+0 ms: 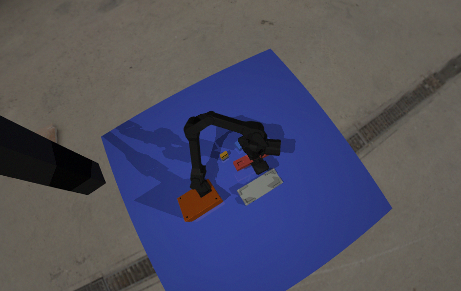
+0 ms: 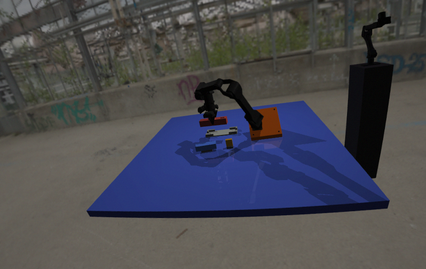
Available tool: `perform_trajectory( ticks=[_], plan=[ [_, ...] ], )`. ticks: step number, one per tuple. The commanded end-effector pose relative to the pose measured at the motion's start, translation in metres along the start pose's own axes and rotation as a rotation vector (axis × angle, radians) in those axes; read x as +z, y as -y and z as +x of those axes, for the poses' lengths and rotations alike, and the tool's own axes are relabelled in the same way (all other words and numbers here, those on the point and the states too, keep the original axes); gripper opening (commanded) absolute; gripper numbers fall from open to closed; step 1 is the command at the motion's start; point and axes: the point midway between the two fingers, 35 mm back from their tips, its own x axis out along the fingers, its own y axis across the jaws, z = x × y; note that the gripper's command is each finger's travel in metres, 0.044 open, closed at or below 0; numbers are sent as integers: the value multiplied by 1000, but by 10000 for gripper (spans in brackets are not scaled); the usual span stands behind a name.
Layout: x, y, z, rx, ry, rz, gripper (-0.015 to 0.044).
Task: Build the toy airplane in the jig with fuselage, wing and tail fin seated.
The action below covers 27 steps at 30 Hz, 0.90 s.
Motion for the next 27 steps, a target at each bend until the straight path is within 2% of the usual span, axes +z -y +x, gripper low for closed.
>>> perform_trajectory(
  ticks=[1, 27],
  plan=[
    [1, 3, -4, -10, 6, -12, 0],
    [-4, 81, 31, -17, 7, -81, 0]
  ],
)
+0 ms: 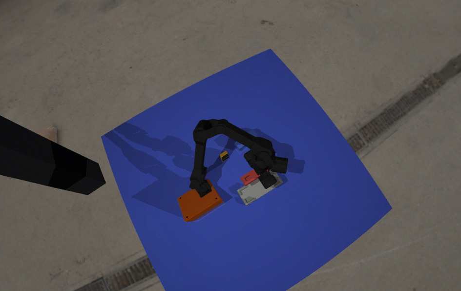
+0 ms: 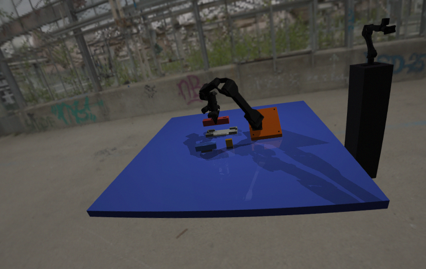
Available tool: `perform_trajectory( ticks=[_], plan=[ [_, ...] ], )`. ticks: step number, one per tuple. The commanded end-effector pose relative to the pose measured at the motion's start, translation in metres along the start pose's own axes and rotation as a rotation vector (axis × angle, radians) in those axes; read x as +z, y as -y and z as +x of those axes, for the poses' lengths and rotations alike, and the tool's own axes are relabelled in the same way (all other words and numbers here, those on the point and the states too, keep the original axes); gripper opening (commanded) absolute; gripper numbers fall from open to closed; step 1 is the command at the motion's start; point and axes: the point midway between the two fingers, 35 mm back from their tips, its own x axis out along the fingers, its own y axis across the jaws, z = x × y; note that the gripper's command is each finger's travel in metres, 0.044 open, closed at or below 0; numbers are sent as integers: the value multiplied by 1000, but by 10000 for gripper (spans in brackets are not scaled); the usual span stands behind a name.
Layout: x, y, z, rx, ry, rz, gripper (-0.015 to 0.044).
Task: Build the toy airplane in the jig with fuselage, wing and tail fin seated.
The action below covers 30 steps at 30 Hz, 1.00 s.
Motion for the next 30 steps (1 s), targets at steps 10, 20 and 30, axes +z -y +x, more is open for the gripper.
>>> perform_trajectory(
  ticks=[10, 20, 30],
  plan=[
    [-15, 37, 22, 2, -8, -29, 0],
    [-25, 58, 37, 3, -8, -52, 0],
    [-25, 58, 36, 3, -8, -52, 197]
  ],
)
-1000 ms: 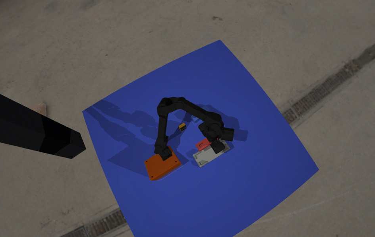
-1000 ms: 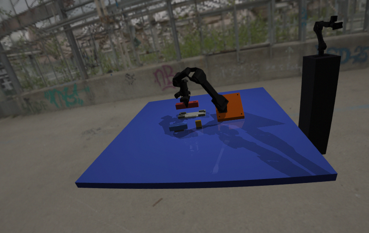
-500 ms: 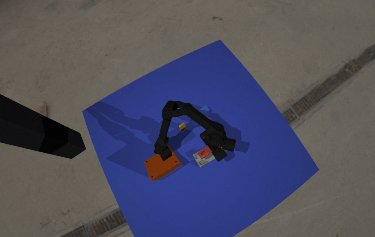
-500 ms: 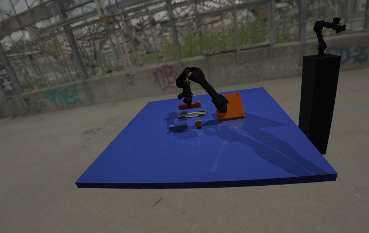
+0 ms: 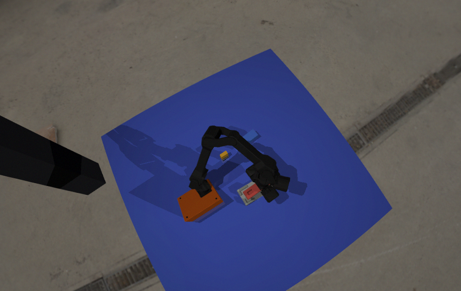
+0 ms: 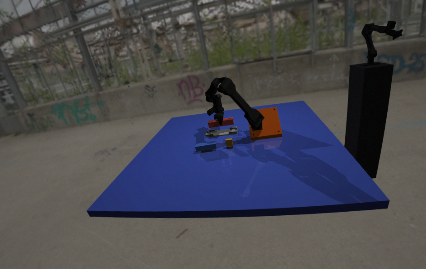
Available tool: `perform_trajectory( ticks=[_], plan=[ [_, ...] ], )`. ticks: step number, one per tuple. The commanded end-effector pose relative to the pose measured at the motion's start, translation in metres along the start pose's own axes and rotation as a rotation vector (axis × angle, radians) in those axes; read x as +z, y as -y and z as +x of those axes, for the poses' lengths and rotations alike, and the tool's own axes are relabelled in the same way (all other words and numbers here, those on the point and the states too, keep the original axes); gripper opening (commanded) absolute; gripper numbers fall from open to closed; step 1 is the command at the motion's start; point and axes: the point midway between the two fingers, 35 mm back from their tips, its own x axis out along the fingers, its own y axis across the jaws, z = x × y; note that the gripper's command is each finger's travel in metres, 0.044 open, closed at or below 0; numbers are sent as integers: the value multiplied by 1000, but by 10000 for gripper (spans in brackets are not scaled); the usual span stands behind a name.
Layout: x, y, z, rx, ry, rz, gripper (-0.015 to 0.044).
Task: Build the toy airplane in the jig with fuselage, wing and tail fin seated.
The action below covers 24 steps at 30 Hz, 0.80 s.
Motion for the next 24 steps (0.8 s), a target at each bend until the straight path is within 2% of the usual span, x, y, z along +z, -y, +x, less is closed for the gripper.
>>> perform_trajectory(
  ticks=[1, 14, 24],
  plan=[
    [-2, 1, 1, -2, -4, -1, 197],
    [-3, 3, 2, -2, -4, -1, 197],
    [-2, 3, 17, -2, -4, -2, 197]
  ],
)
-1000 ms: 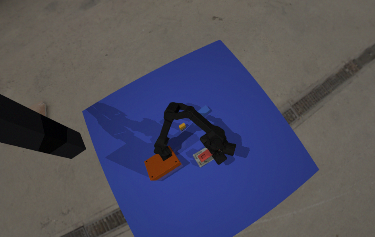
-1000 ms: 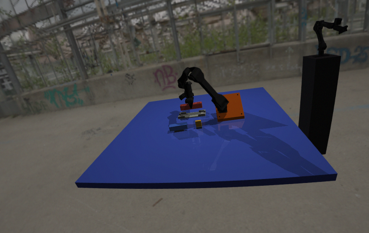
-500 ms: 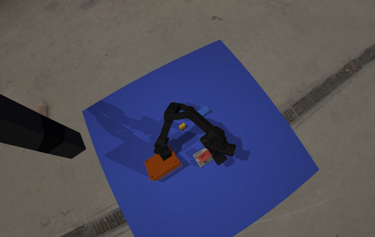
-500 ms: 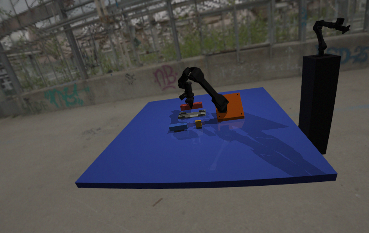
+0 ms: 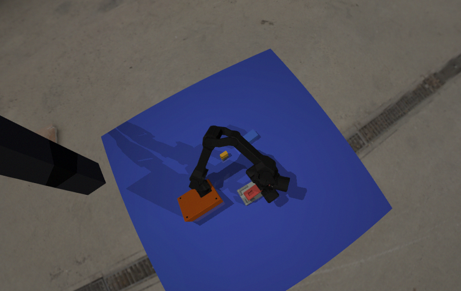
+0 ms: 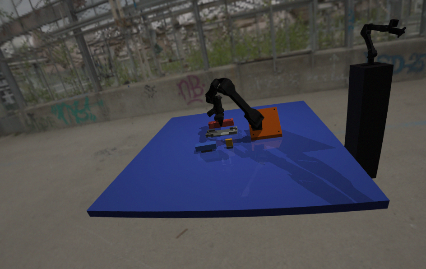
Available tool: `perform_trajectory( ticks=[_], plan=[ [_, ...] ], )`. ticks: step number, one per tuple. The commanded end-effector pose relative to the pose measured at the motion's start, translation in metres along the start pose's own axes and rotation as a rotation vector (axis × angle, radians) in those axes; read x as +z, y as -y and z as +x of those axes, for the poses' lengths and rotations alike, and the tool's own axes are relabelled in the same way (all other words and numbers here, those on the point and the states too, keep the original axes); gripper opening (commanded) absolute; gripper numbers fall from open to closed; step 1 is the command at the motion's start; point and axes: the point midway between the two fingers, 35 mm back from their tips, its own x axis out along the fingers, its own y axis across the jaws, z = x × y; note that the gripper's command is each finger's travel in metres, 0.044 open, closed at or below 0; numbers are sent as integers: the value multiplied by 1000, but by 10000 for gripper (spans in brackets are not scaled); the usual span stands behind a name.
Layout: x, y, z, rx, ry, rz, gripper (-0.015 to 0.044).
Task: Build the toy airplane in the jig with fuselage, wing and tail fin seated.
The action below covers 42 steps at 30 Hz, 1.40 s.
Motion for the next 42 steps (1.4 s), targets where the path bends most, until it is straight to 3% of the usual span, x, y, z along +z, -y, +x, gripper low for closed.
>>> perform_trajectory(
  ticks=[1, 22, 27, 32, 42],
  plan=[
    [-2, 0, 9, 9, -2, 9, 197],
    [-3, -1, 32, 10, -2, 9, 197],
    [-2, -1, 30, 3, -4, 2, 164],
    [-2, -1, 30, 3, -4, 2, 33],
    [-2, -1, 30, 3, -4, 2, 295]
  ],
)
